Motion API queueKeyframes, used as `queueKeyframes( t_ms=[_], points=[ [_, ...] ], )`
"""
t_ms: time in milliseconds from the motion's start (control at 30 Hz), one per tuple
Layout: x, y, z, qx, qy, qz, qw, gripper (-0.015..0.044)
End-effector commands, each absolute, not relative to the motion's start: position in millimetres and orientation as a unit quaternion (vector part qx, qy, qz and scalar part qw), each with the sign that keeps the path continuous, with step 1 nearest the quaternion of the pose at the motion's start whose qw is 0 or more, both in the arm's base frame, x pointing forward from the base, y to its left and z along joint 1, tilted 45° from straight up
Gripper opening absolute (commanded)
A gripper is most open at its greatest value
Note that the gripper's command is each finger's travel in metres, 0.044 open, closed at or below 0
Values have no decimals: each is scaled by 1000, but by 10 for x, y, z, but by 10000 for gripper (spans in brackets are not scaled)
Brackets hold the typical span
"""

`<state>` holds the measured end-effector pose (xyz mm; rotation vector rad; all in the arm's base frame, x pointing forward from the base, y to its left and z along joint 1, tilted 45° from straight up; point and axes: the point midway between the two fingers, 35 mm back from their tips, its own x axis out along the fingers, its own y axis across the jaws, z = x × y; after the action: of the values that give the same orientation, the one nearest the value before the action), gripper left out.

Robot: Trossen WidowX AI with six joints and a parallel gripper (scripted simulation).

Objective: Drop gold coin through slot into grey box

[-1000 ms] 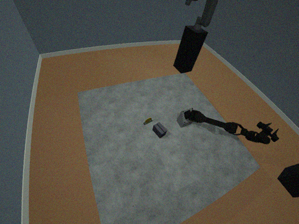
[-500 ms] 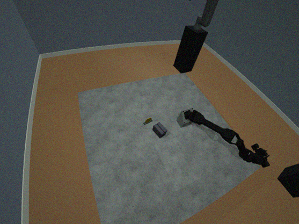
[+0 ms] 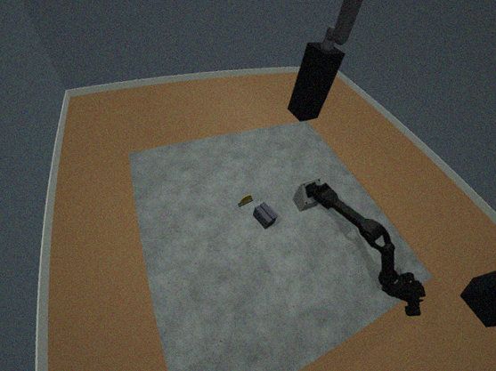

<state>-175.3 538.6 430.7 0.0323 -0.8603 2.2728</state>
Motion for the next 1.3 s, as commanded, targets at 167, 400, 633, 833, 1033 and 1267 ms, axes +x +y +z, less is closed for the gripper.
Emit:
queueKeyframes(
  t_ms=[167, 400, 633, 833, 1033, 1267],
  points=[
    [-364, 5519, 4398, -27, -283, 830, 480, 161],
    [724, 5419, 4360, -57, -238, 778, 578, 161],
    [1677, 5158, 4259, -89, -197, 719, 660, 161],
    [2504, 4805, 4033, -133, -154, 657, 726, 161],
    [3275, 4328, 3687, -183, -93, 590, 781, 161],
    [3857, 3874, 3420, -173, -23, 538, 824, 161]
  ],
)
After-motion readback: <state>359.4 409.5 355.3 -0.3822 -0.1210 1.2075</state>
